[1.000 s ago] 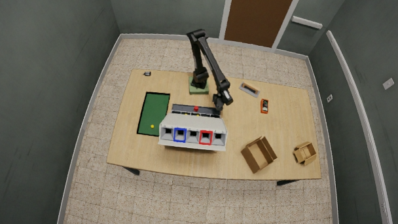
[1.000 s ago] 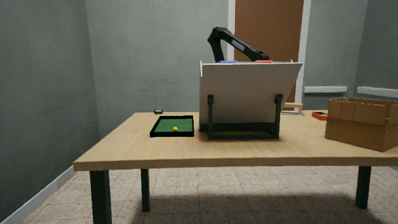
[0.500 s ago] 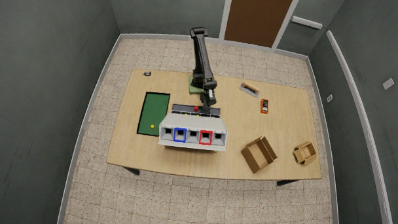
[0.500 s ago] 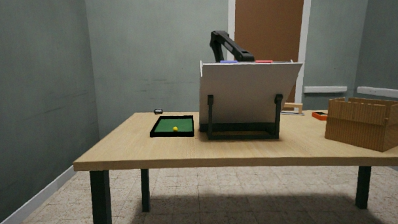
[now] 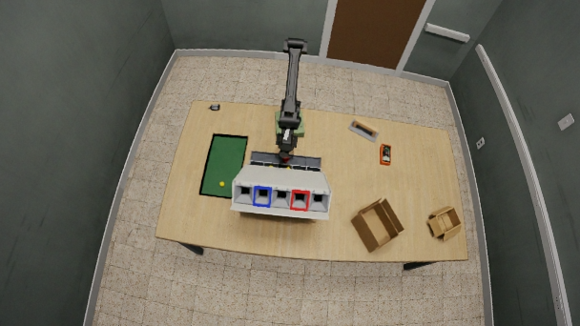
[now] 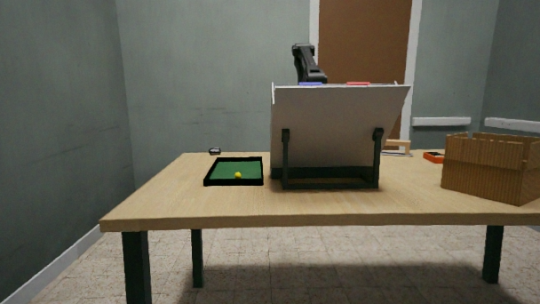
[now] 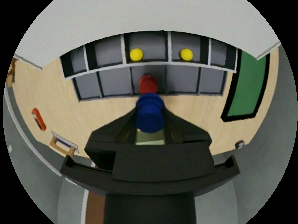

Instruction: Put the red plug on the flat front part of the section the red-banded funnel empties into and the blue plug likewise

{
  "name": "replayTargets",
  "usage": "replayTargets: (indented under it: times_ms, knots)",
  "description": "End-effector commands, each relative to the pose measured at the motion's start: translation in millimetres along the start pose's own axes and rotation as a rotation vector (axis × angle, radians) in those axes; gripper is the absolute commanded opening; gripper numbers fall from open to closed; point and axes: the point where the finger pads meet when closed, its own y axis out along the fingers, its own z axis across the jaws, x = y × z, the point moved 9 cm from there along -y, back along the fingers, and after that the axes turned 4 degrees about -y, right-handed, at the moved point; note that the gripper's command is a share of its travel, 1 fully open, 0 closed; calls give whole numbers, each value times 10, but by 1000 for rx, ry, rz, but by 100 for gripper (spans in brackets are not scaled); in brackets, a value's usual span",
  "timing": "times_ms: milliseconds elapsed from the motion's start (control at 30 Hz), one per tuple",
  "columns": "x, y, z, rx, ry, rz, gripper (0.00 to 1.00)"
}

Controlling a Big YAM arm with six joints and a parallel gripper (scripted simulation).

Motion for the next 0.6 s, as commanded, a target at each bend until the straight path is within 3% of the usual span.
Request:
replayTargets:
  times_ms: [0,67,267,567]
  knots:
    - [-49,33,-182,7,-47,30,0]
    - [-50,43,-265,8,-47,34,0]
    - [133,-149,-519,-5,-46,-30,0]
    - [146,-148,-694,-12,-46,-44,0]
